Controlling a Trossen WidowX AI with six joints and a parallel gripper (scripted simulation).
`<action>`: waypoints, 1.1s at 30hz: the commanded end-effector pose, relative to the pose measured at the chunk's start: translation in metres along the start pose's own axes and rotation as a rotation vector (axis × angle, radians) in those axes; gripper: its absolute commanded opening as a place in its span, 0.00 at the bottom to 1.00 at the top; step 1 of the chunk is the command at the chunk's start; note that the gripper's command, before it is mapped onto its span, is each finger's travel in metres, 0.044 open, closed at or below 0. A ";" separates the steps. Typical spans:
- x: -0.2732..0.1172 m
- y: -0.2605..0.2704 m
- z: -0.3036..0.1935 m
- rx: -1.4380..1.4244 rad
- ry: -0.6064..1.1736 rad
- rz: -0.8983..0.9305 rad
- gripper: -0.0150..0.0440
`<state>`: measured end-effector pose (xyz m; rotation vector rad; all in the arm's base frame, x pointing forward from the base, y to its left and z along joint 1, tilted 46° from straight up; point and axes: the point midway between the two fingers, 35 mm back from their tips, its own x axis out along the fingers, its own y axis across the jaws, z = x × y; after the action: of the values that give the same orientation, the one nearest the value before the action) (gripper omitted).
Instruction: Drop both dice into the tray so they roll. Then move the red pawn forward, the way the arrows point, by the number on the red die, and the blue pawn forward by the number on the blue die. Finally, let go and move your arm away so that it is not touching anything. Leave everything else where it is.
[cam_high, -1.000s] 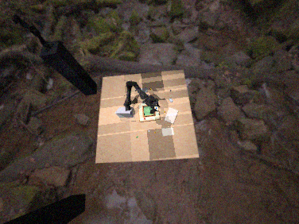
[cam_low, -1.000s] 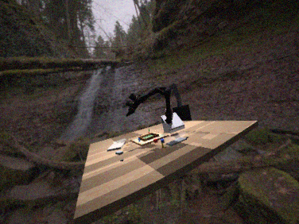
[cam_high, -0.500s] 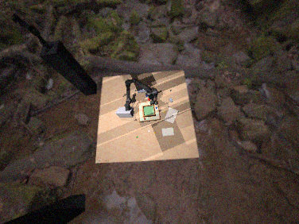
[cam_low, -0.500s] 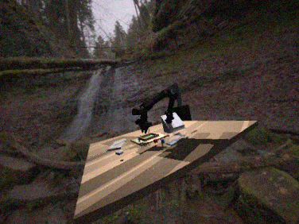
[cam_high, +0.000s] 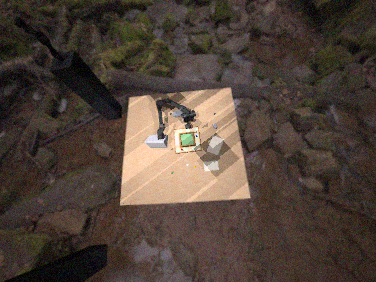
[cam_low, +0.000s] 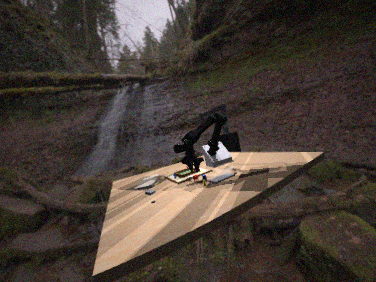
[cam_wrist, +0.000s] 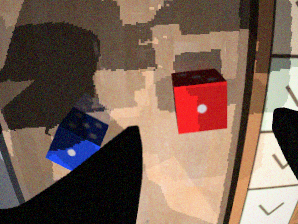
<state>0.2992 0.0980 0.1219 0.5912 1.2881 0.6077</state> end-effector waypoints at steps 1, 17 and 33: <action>0.006 -0.001 -0.002 0.005 0.003 -0.004 0.72; 0.030 -0.001 -0.001 0.005 0.003 -0.003 0.72; 0.037 -0.001 -0.002 0.005 0.002 -0.002 0.41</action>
<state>0.3038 0.1240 0.0962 0.5924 1.2920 0.6086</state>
